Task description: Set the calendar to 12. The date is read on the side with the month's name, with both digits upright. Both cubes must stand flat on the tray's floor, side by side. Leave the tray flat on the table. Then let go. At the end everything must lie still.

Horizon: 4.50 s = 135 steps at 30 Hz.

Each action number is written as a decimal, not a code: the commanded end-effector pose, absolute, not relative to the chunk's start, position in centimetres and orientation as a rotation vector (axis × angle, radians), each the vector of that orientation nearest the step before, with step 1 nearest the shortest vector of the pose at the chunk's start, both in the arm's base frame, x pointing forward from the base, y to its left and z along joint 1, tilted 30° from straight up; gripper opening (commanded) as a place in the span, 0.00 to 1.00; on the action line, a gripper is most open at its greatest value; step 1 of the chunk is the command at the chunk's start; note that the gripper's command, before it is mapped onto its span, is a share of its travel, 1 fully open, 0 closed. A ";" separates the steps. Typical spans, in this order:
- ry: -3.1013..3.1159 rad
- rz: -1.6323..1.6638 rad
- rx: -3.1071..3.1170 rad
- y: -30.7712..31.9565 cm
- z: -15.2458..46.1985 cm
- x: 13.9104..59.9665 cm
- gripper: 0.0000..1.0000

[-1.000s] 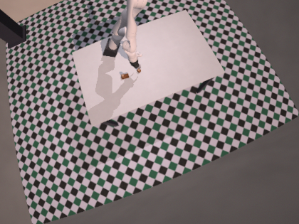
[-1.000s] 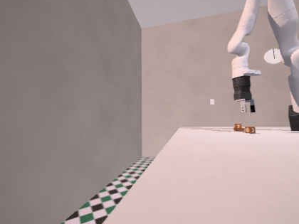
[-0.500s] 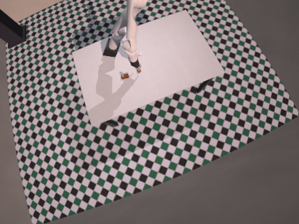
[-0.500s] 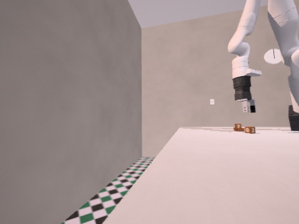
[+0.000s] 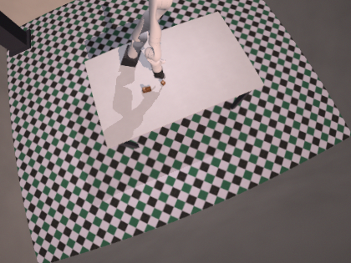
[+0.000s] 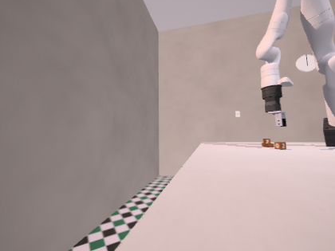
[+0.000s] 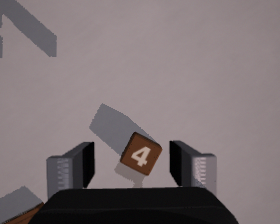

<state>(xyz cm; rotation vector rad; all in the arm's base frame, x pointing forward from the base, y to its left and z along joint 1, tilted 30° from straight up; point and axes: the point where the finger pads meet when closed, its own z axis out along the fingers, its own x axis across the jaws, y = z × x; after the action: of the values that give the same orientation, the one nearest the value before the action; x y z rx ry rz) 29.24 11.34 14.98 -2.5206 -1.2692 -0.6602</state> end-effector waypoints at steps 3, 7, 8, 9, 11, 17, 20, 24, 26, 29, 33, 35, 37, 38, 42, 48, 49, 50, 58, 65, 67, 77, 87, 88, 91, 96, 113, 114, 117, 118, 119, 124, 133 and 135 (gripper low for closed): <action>-1.416 -0.691 -2.463 11.3 14.9 29.1 1.00; -1.494 -0.703 -2.430 11.3 14.8 29.0 1.00; -1.534 -0.709 -2.412 11.3 14.8 28.9 1.00; -1.575 -0.715 -2.393 11.3 14.7 28.9 1.00; -1.657 -0.727 -2.353 11.2 14.7 28.8 1.00; -1.914 -0.760 -2.207 11.1 14.4 28.6 1.00; -2.045 -0.775 -2.119 11.0 14.3 28.5 1.00; -2.132 -0.784 -2.056 11.0 14.3 28.5 1.00; -2.219 -0.793 -1.988 10.9 14.2 28.5 1.00; -2.347 -0.804 -1.878 10.8 14.1 28.5 1.00; -2.512 -0.815 -1.718 10.7 14.0 28.5 1.00; -2.591 -0.819 -1.632 10.7 13.9 28.5 1.00; -2.667 -0.822 -1.543 10.6 13.9 28.6 1.00; -2.704 -0.823 -1.497 10.6 13.9 28.6 1.00; -2.776 -0.824 -1.404 10.6 13.9 28.7 1.00; -2.969 -0.821 -1.110 10.5 13.8 28.9 1.00; -2.997 -0.820 -1.060 10.5 13.8 28.9 1.00; -3.025 -0.818 -1.009 10.5 13.8 29.0 1.00; -3.167 -0.802 -0.705 10.5 13.8 29.3 1.00; -3.285 -0.774 -0.359 10.7 13.9 29.6 1.00; -3.310 -0.765 -0.265 10.7 13.9 29.7 1.00; -3.374 -0.726 0.079 10.9 14.1 30.0 1.00; -3.400 -0.680 0.414 11.2 14.3 30.3 1.00; -3.400 -0.676 0.441 11.3 14.3 30.4 1.00; -3.401 -0.672 0.467 11.3 14.3 30.4 1.00; -3.399 -0.655 0.576 11.4 14.4 30.5 1.00; -3.391 -0.629 0.736 11.6 14.5 30.6 1.00; -3.391 -0.628 0.739 11.6 14.5 30.6 1.00; -3.390 -0.627 0.746 11.6 14.5 30.6 1.00; -3.390 -0.627 0.747 11.6 14.5 30.6 1.00; -3.390 -0.627 0.748 11.6 14.5 30.6 1.00; -3.390 -0.627 0.749 11.6 14.5 30.6 1.00; -3.390 -0.627 0.749 11.6 14.5 30.6 0.87; -3.390 -0.627 0.749 11.6 14.5 30.6 0.87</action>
<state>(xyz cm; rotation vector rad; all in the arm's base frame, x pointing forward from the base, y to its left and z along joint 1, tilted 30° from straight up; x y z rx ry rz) 30.59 11.63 14.44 0.7487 -3.3889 -0.6271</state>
